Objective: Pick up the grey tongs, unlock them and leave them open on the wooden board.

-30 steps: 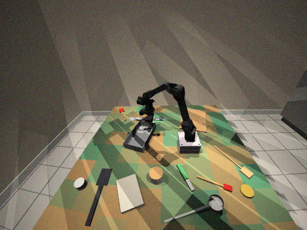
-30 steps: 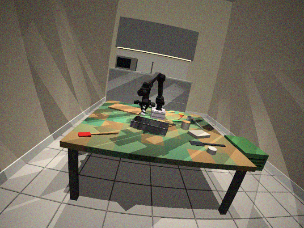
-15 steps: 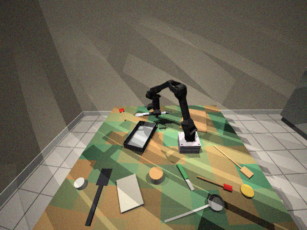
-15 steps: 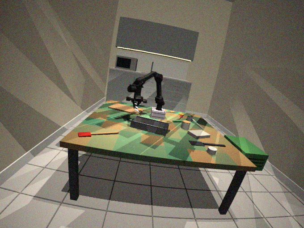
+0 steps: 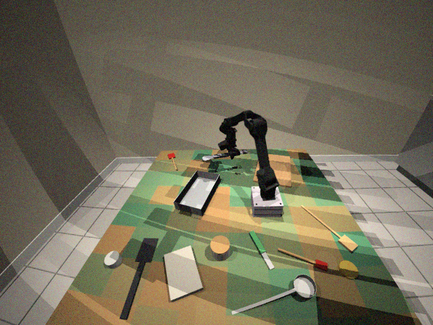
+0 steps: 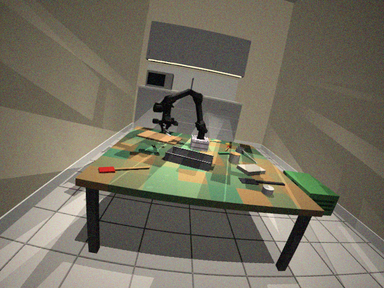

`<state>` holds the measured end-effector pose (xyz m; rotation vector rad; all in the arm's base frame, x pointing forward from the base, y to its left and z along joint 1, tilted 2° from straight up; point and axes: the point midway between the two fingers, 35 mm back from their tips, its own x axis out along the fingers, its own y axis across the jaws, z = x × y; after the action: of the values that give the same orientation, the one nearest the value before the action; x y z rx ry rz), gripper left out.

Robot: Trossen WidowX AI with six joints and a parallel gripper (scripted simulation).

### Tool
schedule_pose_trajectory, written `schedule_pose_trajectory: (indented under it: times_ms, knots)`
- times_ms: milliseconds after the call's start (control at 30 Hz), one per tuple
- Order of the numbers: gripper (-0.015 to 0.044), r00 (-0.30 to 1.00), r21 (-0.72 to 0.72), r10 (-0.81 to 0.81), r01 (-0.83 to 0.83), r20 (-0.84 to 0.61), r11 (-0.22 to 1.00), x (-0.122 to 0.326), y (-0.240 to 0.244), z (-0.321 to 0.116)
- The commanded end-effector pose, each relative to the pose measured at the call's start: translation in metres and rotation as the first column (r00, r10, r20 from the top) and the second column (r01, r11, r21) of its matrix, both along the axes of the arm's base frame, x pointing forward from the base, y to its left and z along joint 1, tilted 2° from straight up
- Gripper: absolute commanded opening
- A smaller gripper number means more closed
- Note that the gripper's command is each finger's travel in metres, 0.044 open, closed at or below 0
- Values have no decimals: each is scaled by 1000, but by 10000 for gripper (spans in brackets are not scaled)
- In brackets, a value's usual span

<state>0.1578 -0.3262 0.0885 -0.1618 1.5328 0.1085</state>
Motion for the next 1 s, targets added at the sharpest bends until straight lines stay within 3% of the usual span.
schedule_pose_trajectory:
  times_ms: [0,267,967]
  knots:
    - [-150,999,-8,39,-39,5,999,-18,-11,4]
    - [-150,998,-9,65,-65,2,998,-33,-18,4]
    - [-150,965,-16,260,-260,-24,965,-164,-50,1]
